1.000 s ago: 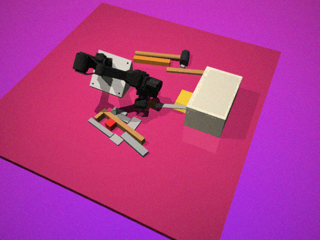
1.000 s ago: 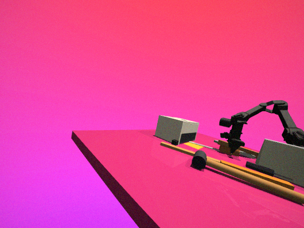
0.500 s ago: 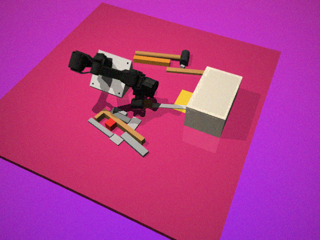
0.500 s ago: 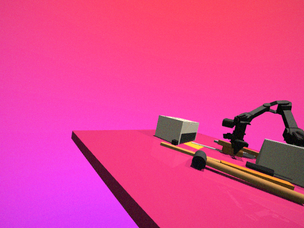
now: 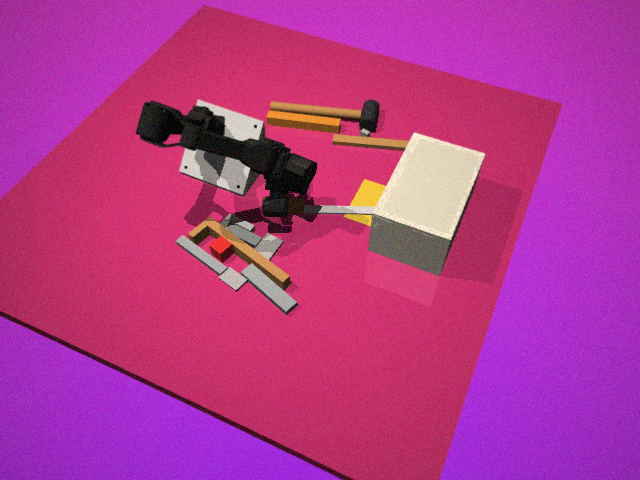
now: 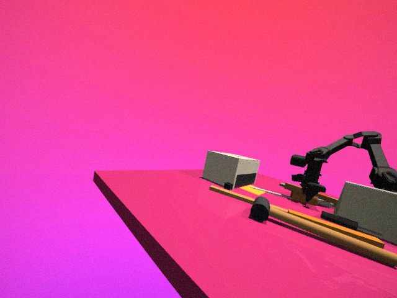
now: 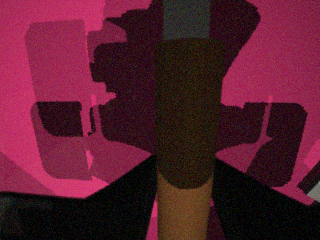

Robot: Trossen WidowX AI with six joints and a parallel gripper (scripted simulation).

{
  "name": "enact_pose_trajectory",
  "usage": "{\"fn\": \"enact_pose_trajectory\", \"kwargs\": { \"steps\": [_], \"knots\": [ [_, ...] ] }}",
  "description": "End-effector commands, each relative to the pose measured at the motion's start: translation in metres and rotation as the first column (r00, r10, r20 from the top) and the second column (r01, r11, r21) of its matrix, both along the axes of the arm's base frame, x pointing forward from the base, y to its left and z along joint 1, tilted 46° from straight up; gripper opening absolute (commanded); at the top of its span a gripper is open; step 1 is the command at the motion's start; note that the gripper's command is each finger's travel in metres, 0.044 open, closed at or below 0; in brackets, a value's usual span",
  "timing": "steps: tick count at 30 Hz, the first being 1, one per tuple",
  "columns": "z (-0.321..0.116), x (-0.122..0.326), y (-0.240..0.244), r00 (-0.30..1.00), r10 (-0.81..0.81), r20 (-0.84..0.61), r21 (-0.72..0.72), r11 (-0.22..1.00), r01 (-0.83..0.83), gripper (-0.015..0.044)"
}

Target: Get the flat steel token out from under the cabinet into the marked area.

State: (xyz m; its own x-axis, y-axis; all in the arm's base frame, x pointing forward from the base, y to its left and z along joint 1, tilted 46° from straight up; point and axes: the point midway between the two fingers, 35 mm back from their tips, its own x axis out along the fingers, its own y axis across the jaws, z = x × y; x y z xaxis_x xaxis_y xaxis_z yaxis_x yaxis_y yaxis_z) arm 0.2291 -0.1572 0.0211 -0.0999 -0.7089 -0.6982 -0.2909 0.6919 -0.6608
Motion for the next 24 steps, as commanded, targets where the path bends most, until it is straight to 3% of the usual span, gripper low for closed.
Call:
{"fn": "enact_pose_trajectory", "kwargs": {
  "steps": [1, 24],
  "knots": [
    [0.0006, 0.0006, 0.0013, 0.999, 0.033, -0.032, 0.005, 0.999, -0.033, 0.0000],
    [-0.0067, 0.0039, 0.0093, 0.990, 0.098, -0.099, 0.019, 0.995, -0.097, 0.0000]
  ]
}}
